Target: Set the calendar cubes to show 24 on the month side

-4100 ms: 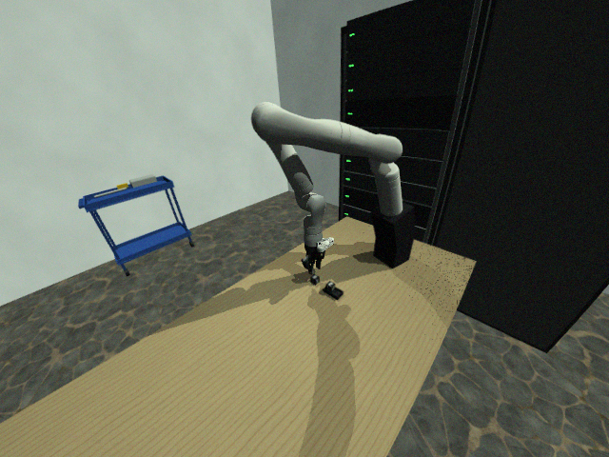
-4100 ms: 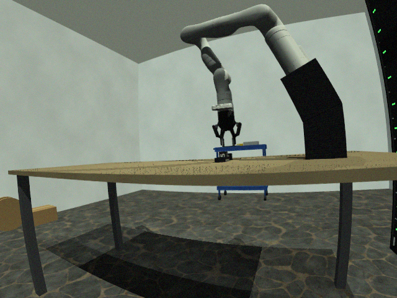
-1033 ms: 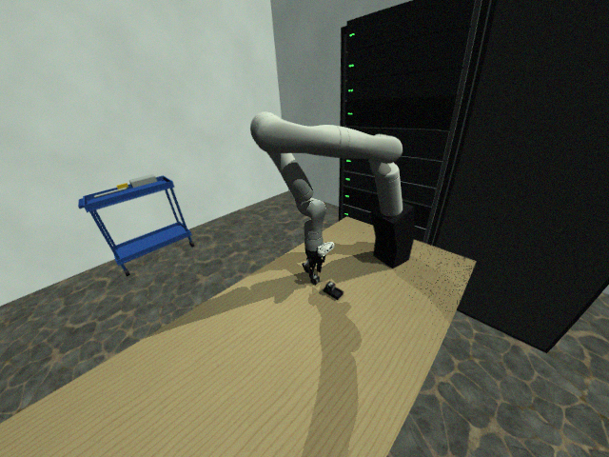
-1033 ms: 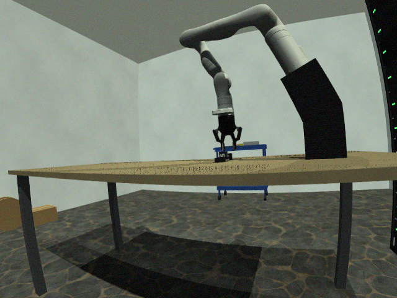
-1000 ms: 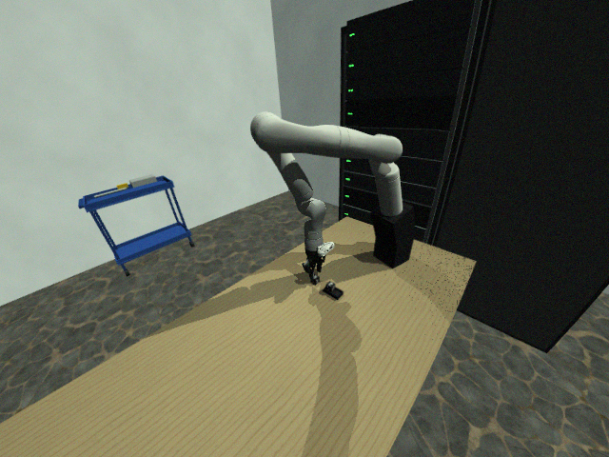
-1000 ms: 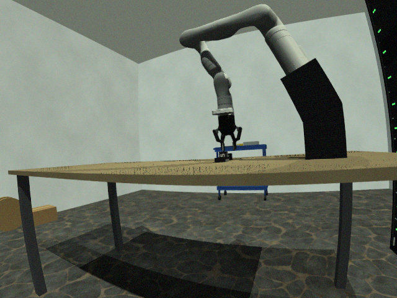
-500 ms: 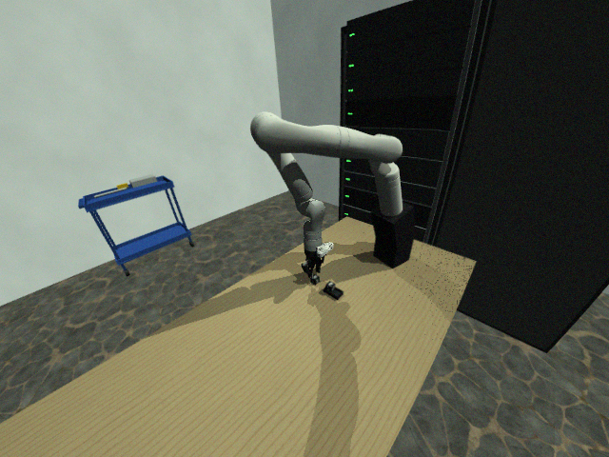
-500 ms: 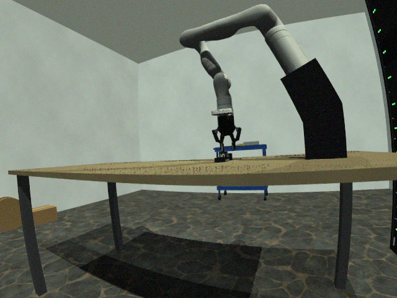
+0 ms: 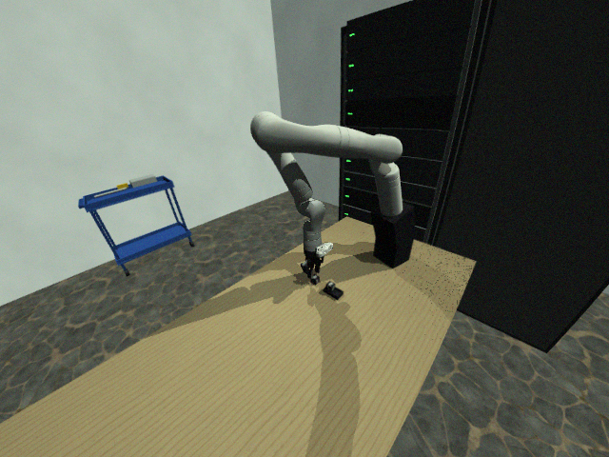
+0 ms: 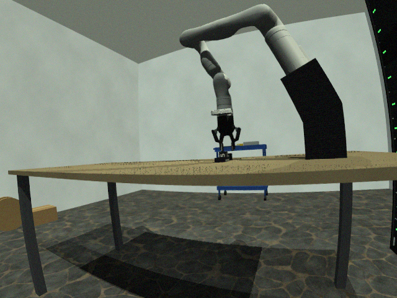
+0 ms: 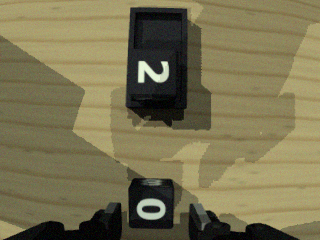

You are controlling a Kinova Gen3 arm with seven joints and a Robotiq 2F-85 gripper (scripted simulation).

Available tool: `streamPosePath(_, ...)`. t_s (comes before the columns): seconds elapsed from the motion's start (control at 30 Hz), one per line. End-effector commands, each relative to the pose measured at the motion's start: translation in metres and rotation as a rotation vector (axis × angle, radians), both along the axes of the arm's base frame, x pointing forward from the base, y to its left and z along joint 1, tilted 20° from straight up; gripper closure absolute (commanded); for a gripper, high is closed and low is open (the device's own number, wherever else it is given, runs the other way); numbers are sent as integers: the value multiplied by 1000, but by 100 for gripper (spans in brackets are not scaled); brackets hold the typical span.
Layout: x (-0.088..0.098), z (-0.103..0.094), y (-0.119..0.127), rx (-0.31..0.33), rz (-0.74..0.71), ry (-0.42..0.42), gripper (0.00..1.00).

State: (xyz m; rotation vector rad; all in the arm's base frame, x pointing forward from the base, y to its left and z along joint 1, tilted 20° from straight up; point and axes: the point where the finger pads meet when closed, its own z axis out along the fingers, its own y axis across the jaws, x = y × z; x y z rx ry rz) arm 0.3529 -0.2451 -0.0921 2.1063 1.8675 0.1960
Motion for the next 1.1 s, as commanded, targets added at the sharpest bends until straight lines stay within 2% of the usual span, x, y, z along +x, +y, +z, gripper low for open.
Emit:
streamPosePath(0.0,2,1,0,2,-5,0,54)
streamPosePath(1.07,-2,0,3,4,-5,4,54)
